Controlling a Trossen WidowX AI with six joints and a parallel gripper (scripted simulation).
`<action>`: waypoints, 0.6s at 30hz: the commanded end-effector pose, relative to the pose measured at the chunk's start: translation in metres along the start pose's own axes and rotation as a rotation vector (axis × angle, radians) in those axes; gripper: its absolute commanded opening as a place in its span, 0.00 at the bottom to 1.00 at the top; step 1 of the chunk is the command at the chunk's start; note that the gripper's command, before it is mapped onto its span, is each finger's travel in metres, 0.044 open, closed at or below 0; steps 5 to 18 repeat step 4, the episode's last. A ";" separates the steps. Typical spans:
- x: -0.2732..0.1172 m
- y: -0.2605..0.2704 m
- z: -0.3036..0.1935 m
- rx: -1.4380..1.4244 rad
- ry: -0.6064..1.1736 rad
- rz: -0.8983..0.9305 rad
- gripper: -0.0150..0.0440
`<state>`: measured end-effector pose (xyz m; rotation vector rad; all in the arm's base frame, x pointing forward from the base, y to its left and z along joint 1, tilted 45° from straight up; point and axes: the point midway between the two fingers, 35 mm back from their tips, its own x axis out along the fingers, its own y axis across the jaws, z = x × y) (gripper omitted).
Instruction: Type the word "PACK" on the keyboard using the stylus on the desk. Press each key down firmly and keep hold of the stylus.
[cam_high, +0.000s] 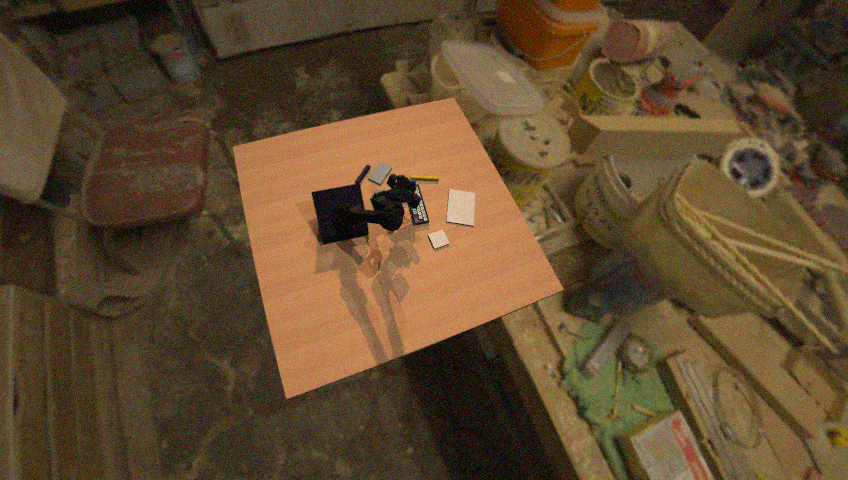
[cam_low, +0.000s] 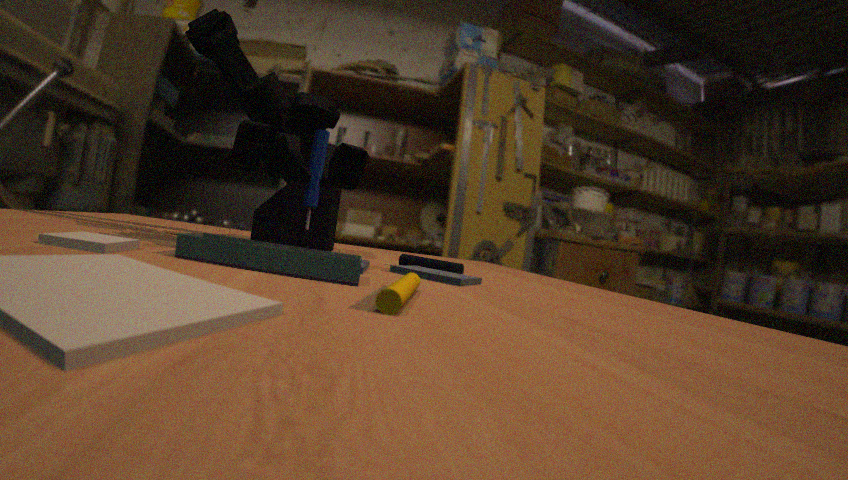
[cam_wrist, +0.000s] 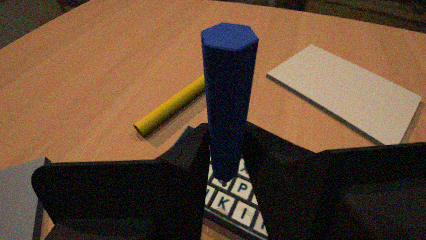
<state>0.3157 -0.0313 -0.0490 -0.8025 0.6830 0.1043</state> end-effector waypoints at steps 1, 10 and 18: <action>0.000 0.000 0.000 0.000 0.000 0.000 0.39; 0.000 0.000 0.000 0.000 0.000 0.000 0.39; 0.000 0.000 0.000 0.000 0.000 0.000 0.39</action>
